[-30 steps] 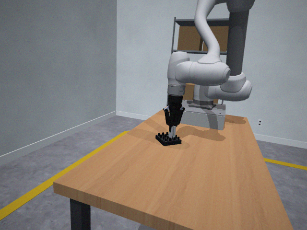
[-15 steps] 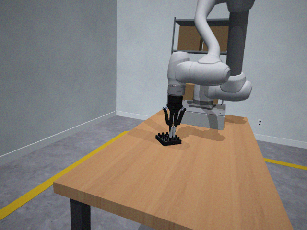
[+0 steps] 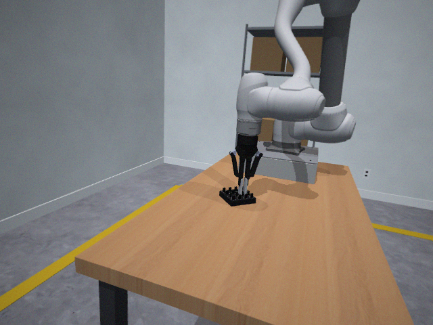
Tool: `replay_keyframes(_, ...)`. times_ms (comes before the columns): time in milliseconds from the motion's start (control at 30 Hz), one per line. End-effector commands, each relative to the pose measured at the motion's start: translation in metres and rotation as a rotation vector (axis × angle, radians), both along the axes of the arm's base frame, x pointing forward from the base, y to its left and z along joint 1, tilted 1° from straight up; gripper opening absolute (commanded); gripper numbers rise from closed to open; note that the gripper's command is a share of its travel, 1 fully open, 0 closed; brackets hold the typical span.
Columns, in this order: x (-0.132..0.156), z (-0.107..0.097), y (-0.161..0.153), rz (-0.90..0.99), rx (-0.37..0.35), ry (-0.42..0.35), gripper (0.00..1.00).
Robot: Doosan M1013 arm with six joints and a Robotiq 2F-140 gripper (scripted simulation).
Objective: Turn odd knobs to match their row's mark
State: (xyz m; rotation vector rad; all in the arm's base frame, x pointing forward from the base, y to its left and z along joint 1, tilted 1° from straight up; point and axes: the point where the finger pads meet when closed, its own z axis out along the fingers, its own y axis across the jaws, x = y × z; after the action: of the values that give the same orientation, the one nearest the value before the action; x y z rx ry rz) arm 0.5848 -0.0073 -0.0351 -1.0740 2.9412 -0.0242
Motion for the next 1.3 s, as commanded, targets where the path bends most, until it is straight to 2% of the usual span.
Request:
replay_keyframes(0, 0.000, 0.000, 0.000, 0.000, 0.000, 0.000, 0.12)
replay_keyframes(900, 0.000, 0.006, 0.000, 0.000, 0.000, 0.000, 0.12)
replay_keyframes(1267, 0.000, 0.034, 0.000, 0.000, 0.000, 0.000, 0.12)
